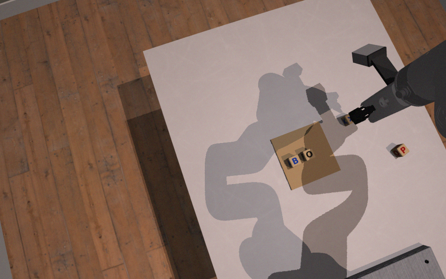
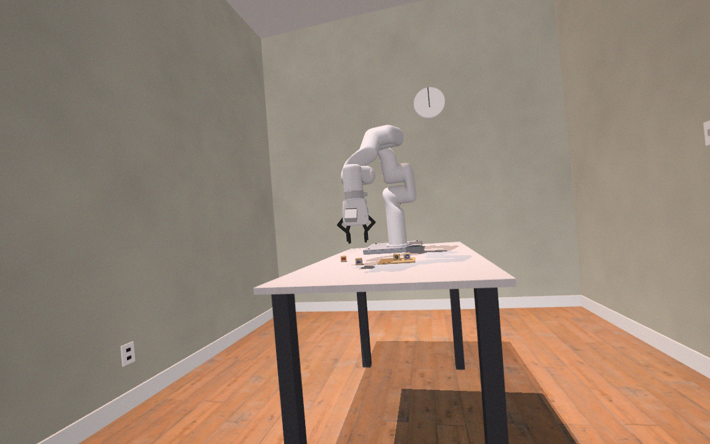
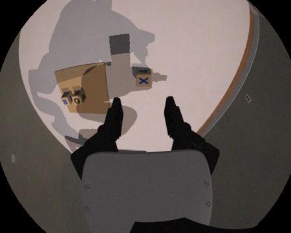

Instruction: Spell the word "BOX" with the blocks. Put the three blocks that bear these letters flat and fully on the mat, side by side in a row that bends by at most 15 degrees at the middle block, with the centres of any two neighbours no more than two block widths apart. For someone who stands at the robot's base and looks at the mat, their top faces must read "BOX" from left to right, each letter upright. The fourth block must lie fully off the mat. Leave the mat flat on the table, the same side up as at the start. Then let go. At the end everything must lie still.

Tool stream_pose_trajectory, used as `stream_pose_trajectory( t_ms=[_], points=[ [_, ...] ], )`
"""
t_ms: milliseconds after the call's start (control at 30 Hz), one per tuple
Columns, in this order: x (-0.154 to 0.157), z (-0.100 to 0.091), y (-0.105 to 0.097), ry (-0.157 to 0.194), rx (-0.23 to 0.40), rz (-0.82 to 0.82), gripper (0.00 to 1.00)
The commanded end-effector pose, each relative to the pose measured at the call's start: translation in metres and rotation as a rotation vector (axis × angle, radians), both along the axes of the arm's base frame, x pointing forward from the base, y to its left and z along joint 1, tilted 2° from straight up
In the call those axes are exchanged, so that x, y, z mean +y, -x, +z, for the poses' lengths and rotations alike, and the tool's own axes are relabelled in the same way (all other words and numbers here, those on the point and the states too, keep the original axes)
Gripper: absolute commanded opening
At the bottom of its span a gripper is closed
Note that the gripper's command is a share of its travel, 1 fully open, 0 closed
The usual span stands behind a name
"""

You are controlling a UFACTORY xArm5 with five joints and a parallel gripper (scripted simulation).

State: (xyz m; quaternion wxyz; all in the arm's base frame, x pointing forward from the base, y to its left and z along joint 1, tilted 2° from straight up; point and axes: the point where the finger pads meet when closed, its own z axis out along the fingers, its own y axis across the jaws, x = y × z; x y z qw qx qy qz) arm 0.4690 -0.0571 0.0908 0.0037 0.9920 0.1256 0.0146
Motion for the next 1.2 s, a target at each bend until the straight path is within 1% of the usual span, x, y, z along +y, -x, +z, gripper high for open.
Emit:
stream_pose_trajectory(
  t_ms=[0,567,967,1167],
  points=[
    [0.000,0.001,-0.001,0.000,-0.004,0.000,0.63],
    [0.000,-0.001,-0.001,0.000,-0.004,0.000,0.63],
    [0.000,-0.012,-0.002,0.000,-0.004,0.000,0.63],
    [0.000,-0.021,-0.002,0.000,-0.004,0.000,0.63]
  ],
)
